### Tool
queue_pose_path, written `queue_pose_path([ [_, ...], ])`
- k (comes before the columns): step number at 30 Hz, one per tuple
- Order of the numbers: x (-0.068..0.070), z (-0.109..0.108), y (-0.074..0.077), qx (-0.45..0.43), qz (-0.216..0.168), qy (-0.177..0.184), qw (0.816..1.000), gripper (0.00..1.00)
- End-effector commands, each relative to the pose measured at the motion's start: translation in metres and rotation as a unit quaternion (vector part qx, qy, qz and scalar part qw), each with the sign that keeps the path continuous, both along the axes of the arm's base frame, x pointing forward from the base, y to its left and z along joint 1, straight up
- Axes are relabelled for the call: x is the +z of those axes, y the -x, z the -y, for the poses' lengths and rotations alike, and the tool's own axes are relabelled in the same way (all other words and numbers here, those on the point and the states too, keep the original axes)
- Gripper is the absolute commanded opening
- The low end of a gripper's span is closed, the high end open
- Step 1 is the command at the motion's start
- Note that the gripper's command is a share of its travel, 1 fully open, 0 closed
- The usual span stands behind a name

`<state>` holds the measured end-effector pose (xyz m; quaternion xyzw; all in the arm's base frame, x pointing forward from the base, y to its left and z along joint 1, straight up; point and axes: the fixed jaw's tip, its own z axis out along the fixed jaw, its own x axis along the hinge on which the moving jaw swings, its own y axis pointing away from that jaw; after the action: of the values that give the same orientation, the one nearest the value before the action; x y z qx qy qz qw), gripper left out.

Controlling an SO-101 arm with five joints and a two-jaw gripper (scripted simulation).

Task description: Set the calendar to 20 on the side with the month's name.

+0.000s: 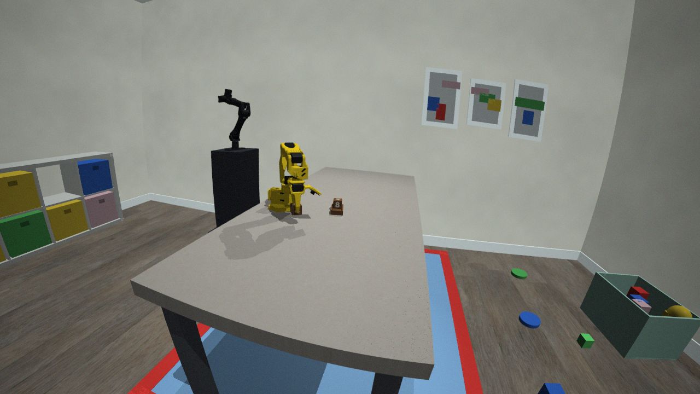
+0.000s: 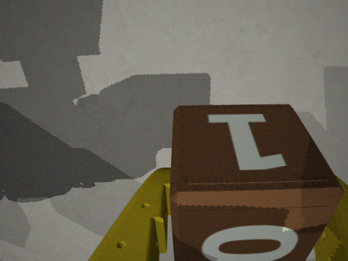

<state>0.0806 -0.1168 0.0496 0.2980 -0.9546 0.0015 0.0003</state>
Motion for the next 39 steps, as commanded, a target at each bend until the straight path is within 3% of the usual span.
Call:
queue_pose_path([
  [1,0.001,0.004,-0.001,-0.009,0.011,0.015,1.0,0.0],
  [39,-0.012,0.005,-0.001,-0.009,0.011,0.015,1.0,0.0],
])
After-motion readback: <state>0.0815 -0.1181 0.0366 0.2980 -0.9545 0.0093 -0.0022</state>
